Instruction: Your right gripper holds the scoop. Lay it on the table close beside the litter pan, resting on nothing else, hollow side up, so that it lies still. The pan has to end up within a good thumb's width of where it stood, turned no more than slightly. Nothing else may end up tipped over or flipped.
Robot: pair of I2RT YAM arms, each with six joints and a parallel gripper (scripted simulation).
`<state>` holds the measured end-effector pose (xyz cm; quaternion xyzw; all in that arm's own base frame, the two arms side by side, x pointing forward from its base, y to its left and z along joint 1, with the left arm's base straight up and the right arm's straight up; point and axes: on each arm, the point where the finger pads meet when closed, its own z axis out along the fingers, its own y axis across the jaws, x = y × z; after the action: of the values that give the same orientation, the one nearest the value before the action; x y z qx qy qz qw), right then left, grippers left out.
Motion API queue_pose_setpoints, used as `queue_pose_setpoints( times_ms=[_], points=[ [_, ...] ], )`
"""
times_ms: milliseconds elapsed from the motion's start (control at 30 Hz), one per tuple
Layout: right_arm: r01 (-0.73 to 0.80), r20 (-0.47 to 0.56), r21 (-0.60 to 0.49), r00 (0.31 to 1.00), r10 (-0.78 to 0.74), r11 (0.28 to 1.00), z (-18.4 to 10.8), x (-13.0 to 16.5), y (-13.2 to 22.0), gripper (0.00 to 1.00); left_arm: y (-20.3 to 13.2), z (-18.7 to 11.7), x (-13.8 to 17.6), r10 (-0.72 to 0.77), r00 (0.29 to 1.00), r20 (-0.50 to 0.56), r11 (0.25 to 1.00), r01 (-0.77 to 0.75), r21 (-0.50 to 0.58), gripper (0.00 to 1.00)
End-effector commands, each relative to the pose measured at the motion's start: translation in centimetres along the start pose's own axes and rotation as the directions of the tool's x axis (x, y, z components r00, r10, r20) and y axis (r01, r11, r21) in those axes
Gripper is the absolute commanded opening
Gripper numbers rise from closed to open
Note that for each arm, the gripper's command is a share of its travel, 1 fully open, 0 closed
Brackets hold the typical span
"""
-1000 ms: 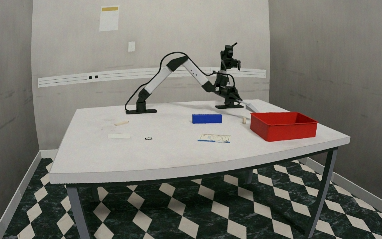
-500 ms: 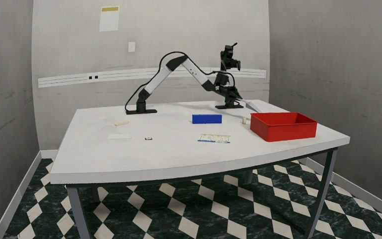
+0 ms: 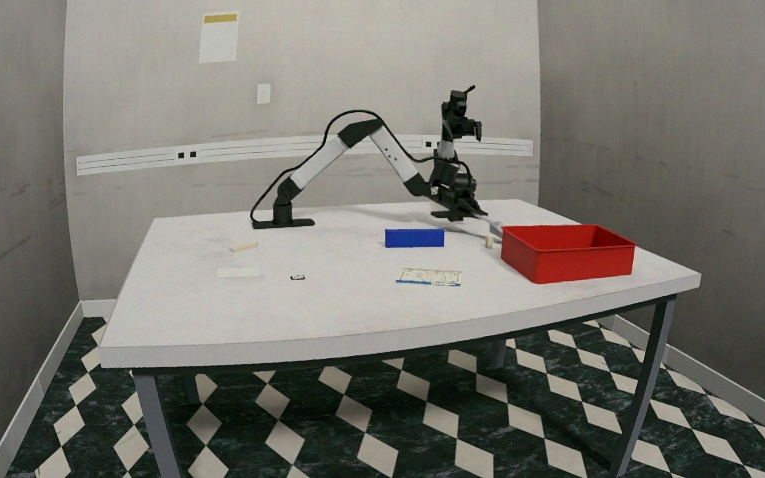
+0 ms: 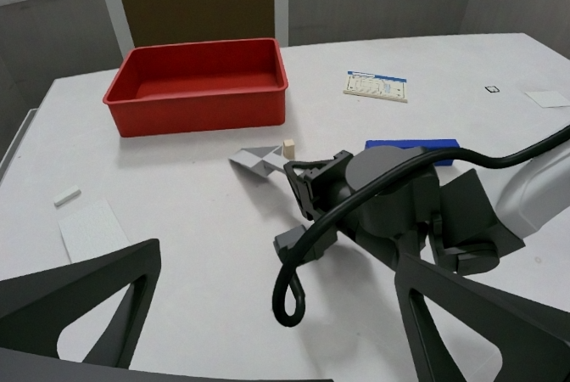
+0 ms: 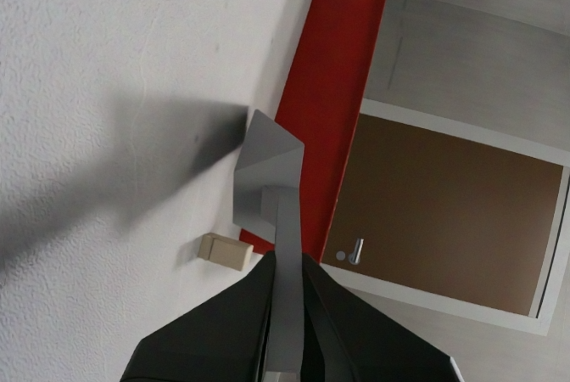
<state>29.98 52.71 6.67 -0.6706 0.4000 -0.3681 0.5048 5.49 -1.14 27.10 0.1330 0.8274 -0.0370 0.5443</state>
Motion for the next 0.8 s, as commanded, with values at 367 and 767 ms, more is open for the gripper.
queue_pose_setpoints(
  times_ms=[367,767],
  points=[
    [-0.052,0.002,0.050,0.999,0.052,0.997,0.0,-0.4,1.2,0.03,-0.1,-0.2,0.7,0.005,1.000,-0.025,1.000,-0.005,0.003,1.00],
    [-0.059,0.008,0.056,0.998,0.059,0.997,0.0,-0.5,1.3,0.03,-0.1,-0.2,0.7,0.005,1.000,-0.025,1.000,-0.005,0.003,1.00]
  ],
)
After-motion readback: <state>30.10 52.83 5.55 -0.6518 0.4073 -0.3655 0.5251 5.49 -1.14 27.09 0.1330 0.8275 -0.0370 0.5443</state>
